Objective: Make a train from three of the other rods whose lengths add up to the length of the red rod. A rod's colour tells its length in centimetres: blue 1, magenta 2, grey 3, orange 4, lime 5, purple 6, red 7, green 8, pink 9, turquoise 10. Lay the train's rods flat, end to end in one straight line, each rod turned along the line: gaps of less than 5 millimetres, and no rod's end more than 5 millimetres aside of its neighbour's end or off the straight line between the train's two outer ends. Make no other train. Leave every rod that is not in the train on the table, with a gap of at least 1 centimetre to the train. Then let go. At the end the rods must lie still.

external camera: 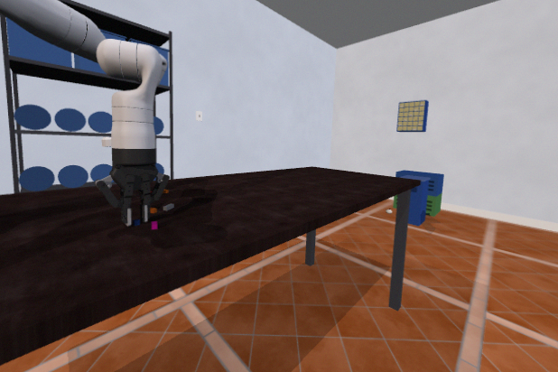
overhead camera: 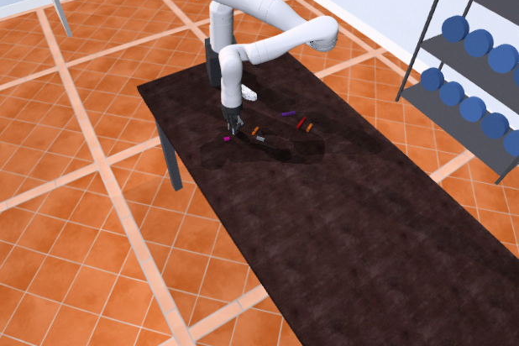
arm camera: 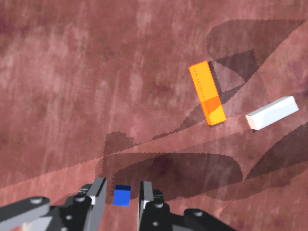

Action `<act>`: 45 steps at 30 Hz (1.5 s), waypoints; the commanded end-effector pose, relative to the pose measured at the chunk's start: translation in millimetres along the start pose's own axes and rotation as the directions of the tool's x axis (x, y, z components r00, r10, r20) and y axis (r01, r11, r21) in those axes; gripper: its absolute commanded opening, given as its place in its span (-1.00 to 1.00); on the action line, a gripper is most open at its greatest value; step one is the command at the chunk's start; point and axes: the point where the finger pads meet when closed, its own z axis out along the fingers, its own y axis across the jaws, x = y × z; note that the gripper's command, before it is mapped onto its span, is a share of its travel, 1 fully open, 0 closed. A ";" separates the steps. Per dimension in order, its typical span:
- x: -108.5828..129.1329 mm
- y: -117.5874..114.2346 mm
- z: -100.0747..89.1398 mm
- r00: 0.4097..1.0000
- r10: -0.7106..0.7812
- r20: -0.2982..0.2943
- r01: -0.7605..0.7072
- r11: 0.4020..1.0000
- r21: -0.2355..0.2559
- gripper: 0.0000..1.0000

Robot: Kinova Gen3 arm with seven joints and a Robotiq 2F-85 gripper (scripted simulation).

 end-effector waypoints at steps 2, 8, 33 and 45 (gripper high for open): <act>-1.5 1.9 1.4 1.000 -0.003 0.002 0.003 1.000 -0.004 -0.91; -1.5 1.9 1.4 1.000 -0.003 0.002 0.003 1.000 -0.004 -0.91; -1.5 1.9 1.4 1.000 -0.003 0.002 0.003 1.000 -0.004 -0.91; -1.4 -0.4 -14.9 1.000 0.002 0.004 -0.002 1.000 -0.001 -0.91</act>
